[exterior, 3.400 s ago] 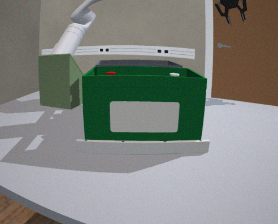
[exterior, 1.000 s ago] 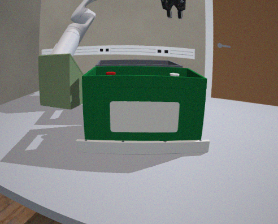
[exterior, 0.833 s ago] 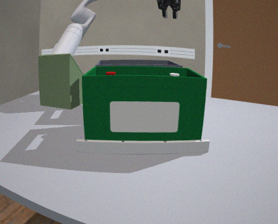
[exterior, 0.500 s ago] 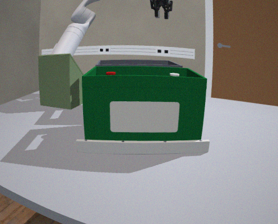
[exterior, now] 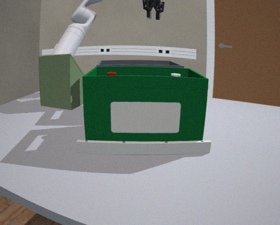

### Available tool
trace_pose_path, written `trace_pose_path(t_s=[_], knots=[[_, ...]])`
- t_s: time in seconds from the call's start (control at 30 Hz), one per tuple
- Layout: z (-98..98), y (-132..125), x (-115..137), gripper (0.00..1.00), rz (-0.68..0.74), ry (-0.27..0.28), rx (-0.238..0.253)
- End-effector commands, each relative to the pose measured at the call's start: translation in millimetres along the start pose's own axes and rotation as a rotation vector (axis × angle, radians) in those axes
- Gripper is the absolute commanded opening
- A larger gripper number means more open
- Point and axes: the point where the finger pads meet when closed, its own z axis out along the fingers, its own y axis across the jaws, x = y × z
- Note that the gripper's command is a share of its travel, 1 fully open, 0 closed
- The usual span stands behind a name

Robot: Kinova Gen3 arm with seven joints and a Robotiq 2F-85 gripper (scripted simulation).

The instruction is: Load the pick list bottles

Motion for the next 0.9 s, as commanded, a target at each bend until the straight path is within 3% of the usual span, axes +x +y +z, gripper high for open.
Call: trace_pose_path(t_s=[0.0, 0.43, 0.87], knots=[[-0.4, 0, 0, 0.67, 0.000, -0.001, -0.001], [-0.4, 0, 0, 0.67, 0.000, -0.001, -0.001], [32.0, -54, -16, 0.67, 0.434, -0.001, -0.001]])
